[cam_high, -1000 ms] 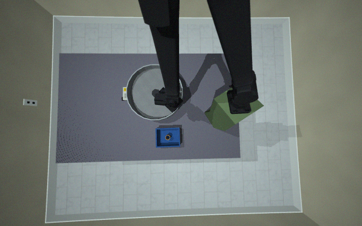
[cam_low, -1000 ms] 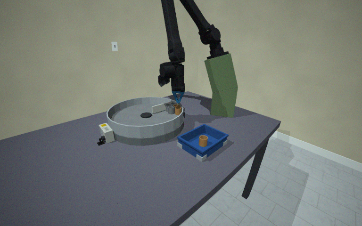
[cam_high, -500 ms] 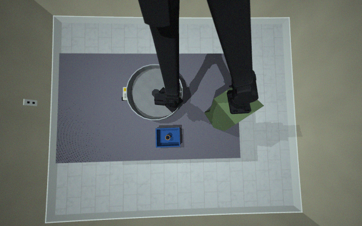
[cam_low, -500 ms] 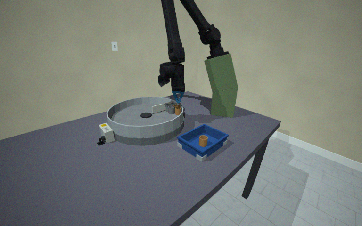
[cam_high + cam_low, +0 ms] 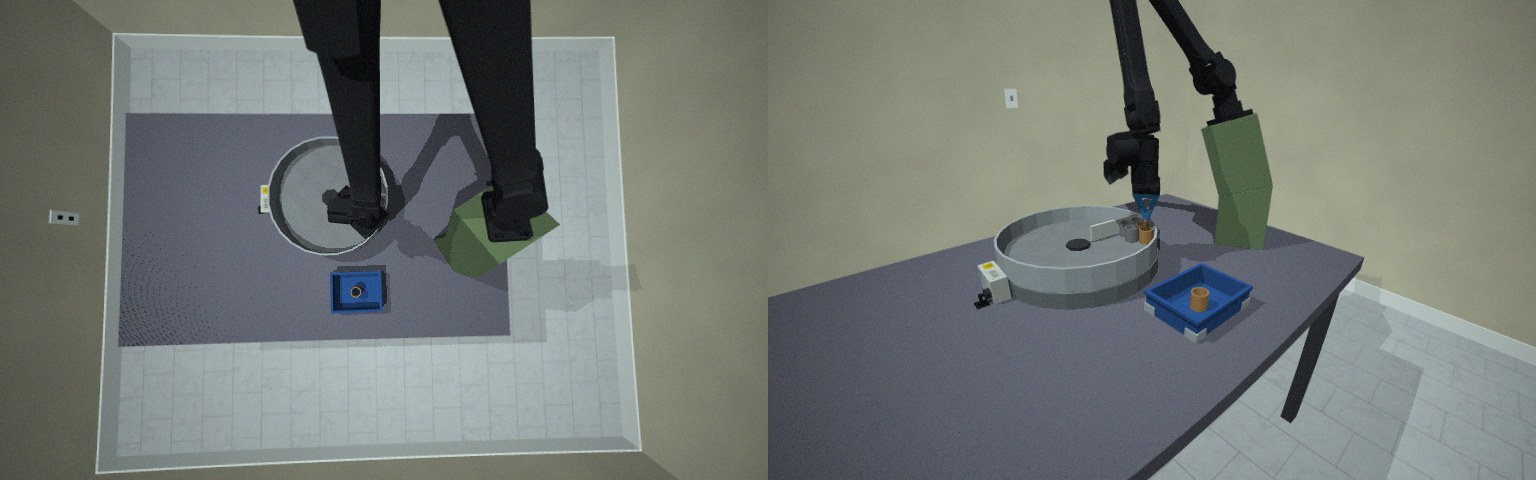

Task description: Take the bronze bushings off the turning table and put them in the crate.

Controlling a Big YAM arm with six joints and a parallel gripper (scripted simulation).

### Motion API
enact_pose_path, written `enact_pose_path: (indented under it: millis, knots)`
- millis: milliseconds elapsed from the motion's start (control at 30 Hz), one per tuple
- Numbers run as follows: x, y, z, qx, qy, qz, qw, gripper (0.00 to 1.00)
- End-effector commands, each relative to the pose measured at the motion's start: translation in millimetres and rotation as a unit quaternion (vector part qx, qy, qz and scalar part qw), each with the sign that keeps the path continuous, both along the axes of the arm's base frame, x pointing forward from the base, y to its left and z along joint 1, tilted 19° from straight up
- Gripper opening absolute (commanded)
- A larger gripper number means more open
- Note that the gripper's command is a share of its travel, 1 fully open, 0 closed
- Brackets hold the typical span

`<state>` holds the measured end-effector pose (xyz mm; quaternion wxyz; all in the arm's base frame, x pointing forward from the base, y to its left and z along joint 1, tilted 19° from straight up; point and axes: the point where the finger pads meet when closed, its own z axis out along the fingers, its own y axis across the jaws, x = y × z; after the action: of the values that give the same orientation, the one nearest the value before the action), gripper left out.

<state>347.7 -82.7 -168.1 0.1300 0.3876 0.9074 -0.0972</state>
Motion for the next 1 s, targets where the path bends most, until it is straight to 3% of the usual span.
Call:
enact_pose_path:
  millis: [0, 967]
  knots:
    - [9.3, -3.7, 6.5, -0.002, -0.009, 0.001, 1.000, 0.14]
    - [9.8, -3.8, 7.6, -0.002, -0.009, 0.001, 1.000, 0.14]
